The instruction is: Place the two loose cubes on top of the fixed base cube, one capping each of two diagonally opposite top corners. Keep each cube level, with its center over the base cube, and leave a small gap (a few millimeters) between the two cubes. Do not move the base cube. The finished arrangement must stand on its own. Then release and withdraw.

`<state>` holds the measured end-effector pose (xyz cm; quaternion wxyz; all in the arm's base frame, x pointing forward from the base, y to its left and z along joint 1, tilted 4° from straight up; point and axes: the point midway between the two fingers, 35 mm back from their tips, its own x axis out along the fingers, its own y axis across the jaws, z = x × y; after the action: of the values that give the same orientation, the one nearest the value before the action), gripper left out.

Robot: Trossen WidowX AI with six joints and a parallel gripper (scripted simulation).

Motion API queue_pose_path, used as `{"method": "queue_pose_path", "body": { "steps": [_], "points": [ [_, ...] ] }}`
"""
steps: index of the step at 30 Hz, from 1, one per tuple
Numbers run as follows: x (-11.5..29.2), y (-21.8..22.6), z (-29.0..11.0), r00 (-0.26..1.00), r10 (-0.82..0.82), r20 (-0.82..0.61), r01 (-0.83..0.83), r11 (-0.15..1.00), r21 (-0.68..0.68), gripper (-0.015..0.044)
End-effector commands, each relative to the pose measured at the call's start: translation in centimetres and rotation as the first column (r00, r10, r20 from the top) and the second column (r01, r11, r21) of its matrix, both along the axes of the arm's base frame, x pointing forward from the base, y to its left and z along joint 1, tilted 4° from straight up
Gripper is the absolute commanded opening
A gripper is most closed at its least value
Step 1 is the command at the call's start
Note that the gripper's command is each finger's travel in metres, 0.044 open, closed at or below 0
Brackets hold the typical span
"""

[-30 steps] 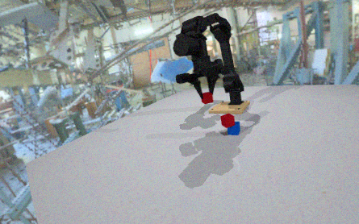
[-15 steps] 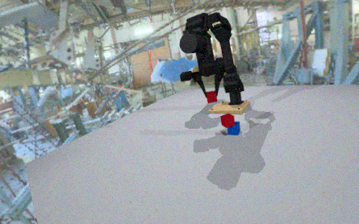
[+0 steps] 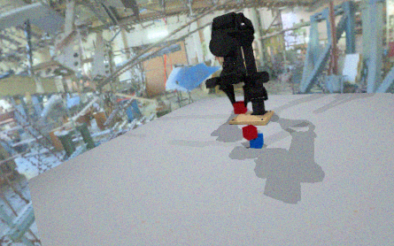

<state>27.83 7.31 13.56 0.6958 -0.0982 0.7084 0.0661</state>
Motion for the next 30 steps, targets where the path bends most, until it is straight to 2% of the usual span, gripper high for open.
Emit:
{"method": "queue_pose_path", "body": {
  "steps": [1,11,22,26,30],
  "points": [
    [0.0,0.8,-0.2,0.994,-0.107,0.004,0.107,0.994,0.003,0.0105],
    [-0.3,2.9,-0.5,0.926,-0.378,0.015,0.378,0.926,0.004,0.0105],
    [-0.7,5.2,-0.8,0.767,-0.641,0.026,0.641,0.767,0.007,0.0105],
    [-0.9,6.0,-0.9,0.694,-0.72,0.03,0.72,0.694,0.009,0.0105],
    [-1.0,6.1,-0.9,0.68,-0.733,0.031,0.733,0.681,0.009,0.0105]
  ]
}}
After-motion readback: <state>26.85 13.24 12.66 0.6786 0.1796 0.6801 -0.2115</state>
